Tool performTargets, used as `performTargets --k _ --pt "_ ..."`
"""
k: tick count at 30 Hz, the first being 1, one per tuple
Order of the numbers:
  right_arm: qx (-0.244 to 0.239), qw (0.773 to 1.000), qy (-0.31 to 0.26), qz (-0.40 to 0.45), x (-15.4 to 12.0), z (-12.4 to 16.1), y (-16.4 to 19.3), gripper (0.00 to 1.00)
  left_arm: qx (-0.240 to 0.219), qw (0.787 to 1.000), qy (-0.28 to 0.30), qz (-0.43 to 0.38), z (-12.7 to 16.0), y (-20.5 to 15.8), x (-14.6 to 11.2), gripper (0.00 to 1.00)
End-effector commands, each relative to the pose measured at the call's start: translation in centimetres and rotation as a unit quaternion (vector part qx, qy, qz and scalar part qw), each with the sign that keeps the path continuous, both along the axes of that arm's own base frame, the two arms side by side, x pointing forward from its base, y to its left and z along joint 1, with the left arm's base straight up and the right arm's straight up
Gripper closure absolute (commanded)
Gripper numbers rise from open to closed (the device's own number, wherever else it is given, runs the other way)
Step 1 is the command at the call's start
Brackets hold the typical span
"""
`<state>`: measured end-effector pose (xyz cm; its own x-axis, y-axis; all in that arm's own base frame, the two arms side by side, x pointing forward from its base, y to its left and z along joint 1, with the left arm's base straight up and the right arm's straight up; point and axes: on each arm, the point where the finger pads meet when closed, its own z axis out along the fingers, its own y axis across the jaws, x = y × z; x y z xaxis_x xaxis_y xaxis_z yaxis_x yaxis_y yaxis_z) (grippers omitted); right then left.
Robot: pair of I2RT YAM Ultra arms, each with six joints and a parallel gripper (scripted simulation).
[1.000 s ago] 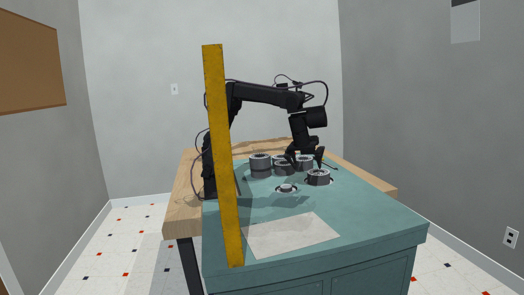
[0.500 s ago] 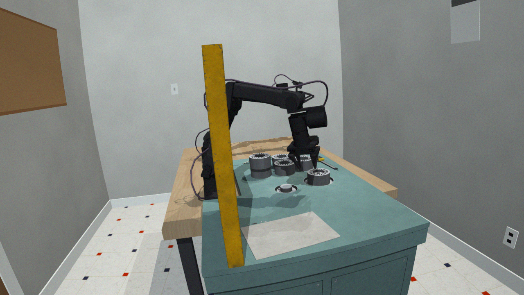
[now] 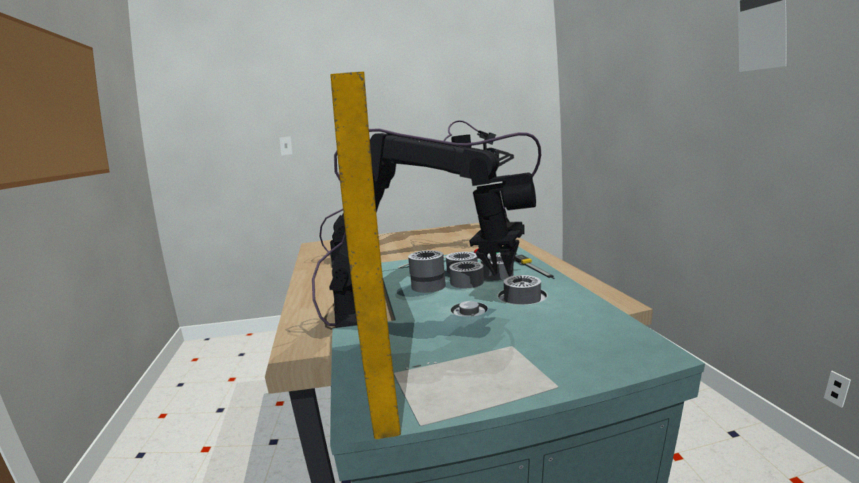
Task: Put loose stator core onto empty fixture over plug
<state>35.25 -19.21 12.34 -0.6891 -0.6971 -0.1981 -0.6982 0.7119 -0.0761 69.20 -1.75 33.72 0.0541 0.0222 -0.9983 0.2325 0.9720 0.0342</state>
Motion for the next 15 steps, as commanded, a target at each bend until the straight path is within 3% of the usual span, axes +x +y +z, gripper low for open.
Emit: performTargets --k 1,5,7,8,9,11,15 --pt "0.011 0.997 0.009 -0.077 -0.4 1.1 1.7 0.63 -0.007 1.000 -0.014 0.009 3.6 -0.4 -2.1 0.00" --pt "0.031 0.979 0.032 -0.200 -0.5 1.4 4.5 0.63 -0.009 1.000 -0.012 0.022 5.6 -0.3 -4.5 0.00" --pt "0.038 0.963 0.043 -0.264 -0.6 1.4 5.7 0.63 -0.010 0.999 0.008 0.030 4.9 -0.1 -5.5 0.00" --pt "0.020 0.973 0.021 -0.227 -0.1 1.2 3.5 0.63 -0.010 0.998 0.060 0.033 -0.3 0.6 -3.9 0.00" --pt "0.028 0.980 0.031 -0.197 -0.2 1.7 5.4 0.63 -0.009 1.000 -0.005 0.022 5.5 -0.4 -5.4 0.00" --pt "0.037 0.973 0.041 -0.224 -0.5 1.6 6.6 0.63 -0.010 0.999 -0.019 0.026 7.1 -0.3 -6.4 0.00" --pt "0.040 0.964 0.046 -0.260 -0.6 1.6 7.1 0.63 -0.010 0.999 0.006 0.031 5.8 0.0 -6.7 0.00"
